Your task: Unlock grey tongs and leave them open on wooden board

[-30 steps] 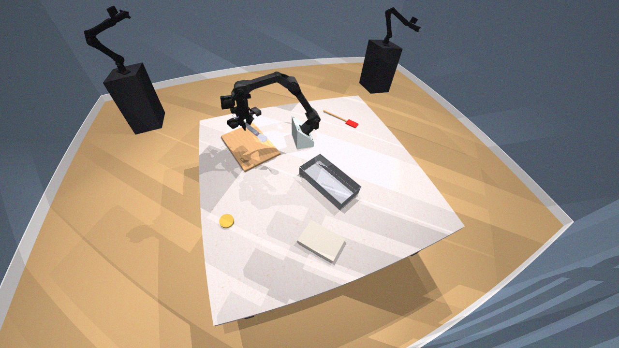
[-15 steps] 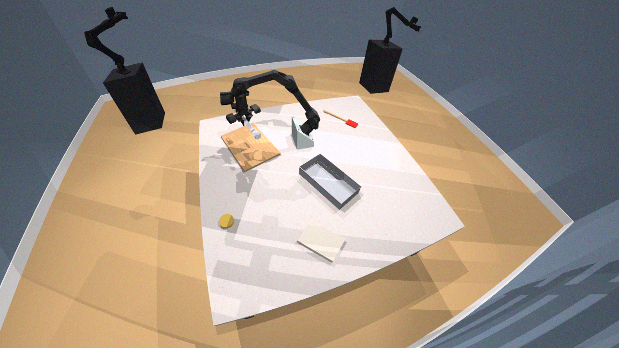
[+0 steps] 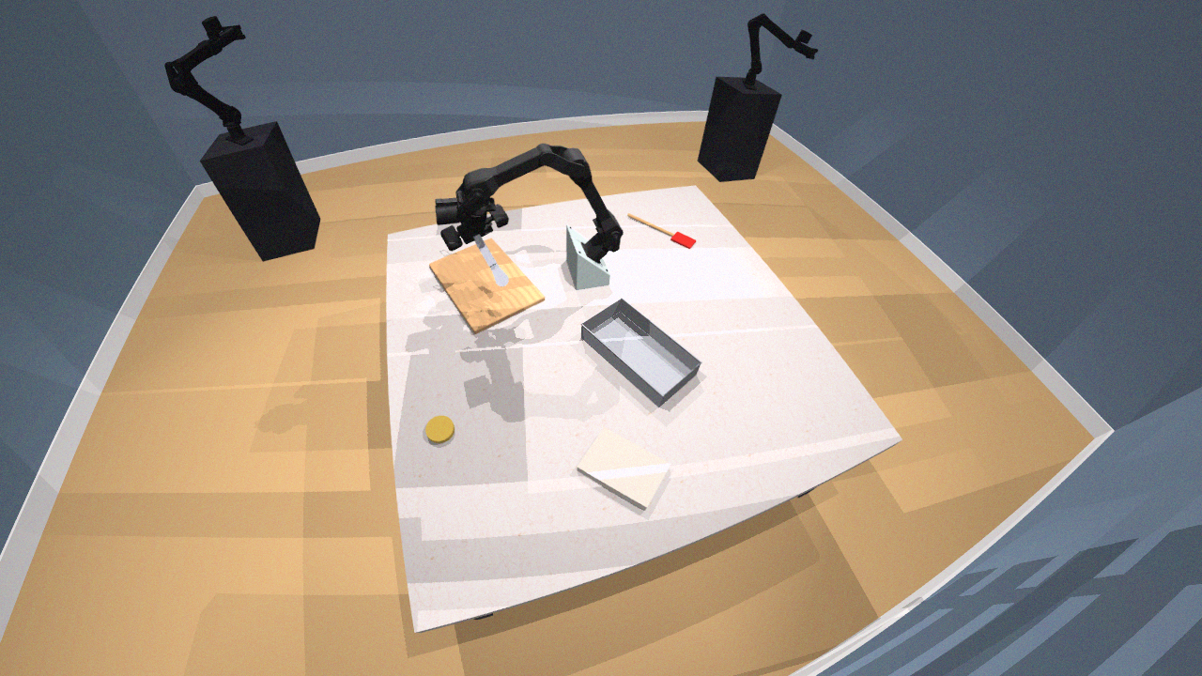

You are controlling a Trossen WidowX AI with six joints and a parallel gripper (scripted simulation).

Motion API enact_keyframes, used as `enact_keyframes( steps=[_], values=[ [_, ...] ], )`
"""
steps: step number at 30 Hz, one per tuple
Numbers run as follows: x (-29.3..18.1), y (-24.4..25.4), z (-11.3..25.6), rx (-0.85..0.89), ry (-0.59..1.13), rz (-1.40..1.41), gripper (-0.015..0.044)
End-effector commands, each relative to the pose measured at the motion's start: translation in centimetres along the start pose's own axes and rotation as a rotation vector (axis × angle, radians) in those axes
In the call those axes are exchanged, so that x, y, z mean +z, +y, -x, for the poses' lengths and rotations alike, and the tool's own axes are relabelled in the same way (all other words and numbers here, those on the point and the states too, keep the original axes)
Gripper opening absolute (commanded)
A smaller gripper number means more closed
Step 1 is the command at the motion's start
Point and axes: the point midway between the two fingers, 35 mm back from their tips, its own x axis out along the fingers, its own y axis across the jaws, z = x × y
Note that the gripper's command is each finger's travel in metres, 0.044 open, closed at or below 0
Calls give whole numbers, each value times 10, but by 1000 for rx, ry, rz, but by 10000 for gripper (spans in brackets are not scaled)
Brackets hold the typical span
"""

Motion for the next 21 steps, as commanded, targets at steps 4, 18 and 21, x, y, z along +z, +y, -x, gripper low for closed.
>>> enact_keyframes(
  steps=[4, 18, 21],
  values=[
    [4, -1, 21, 11, -270, -21, -150],
    [-1, -5, 58, 57, -678, -64, -150],
    [-1, -5, 58, 57, -678, -64, -150]
  ],
)
